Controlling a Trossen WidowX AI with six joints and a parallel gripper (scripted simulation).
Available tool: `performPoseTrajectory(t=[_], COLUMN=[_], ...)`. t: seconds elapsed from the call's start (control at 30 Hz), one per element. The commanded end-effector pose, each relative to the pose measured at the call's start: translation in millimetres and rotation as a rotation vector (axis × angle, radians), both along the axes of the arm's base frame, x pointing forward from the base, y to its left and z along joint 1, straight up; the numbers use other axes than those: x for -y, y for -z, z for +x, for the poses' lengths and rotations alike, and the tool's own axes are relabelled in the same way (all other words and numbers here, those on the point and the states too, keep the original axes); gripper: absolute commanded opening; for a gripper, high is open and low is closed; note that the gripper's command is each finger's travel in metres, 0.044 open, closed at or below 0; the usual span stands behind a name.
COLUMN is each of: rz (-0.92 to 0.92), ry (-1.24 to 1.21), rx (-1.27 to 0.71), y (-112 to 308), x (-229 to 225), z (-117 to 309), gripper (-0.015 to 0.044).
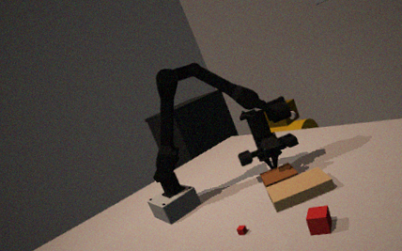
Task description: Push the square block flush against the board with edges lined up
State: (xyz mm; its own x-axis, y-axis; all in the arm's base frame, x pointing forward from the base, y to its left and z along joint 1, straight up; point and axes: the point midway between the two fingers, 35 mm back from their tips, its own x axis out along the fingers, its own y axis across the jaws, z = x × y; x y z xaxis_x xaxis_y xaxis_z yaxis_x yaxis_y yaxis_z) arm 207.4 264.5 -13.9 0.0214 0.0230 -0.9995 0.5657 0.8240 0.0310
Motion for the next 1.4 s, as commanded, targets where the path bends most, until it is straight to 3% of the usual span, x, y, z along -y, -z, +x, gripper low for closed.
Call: performPoseTrajectory(t=[0.0, 0.5, 1.37], rz=[-0.002, -0.003, -0.001], ry=[-0.002, -0.002, -0.002], rx=[0.001, 0.002, 0.000], y=[0, 0, 0], x=[4, 11, -13], z=[6, 17, -17], gripper=[0.0000, 0.0000, 0.0000])
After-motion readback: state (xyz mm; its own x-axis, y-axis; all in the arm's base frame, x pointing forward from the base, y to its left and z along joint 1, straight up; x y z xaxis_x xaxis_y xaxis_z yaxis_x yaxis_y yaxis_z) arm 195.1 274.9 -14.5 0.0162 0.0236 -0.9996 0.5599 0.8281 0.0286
